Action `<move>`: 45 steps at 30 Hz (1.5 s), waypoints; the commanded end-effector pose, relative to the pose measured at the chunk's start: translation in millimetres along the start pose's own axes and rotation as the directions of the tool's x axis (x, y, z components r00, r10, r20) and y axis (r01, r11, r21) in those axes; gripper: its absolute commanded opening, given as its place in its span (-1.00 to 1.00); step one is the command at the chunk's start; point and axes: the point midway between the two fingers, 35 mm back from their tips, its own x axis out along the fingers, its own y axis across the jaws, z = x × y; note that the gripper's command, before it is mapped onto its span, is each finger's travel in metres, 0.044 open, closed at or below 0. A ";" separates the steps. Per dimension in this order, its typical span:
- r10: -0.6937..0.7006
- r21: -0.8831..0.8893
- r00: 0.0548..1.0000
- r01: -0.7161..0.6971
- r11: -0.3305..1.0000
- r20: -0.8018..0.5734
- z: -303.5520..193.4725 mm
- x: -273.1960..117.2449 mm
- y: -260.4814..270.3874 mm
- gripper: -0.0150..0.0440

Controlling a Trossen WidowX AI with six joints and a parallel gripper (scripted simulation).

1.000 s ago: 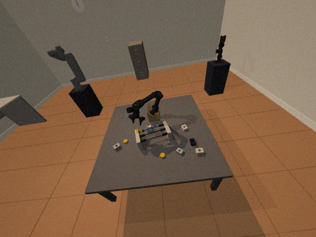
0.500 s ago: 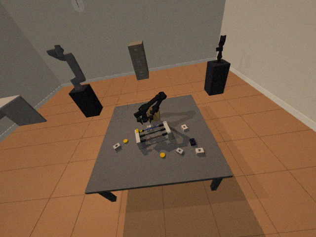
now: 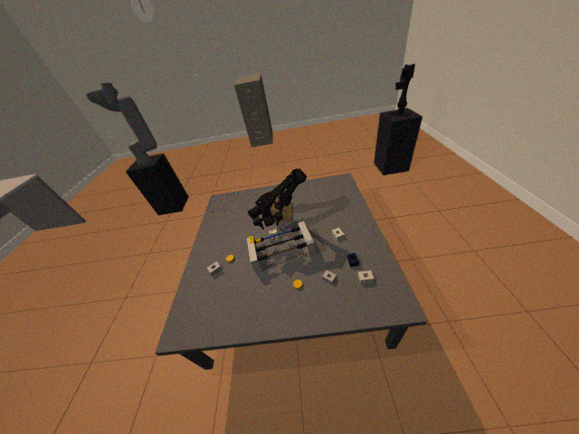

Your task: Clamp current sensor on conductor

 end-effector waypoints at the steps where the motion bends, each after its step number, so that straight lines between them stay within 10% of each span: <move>1: 0.004 0.007 1.000 -0.004 1.000 0.001 0.2 6.7 0.7 1.00; 26: 0.008 0.006 1.000 -0.008 1.000 0.002 -1.0 46.3 2.6 1.00; 45: 0.003 -0.001 1.000 -0.003 1.000 0.000 -0.5 42.4 1.5 0.37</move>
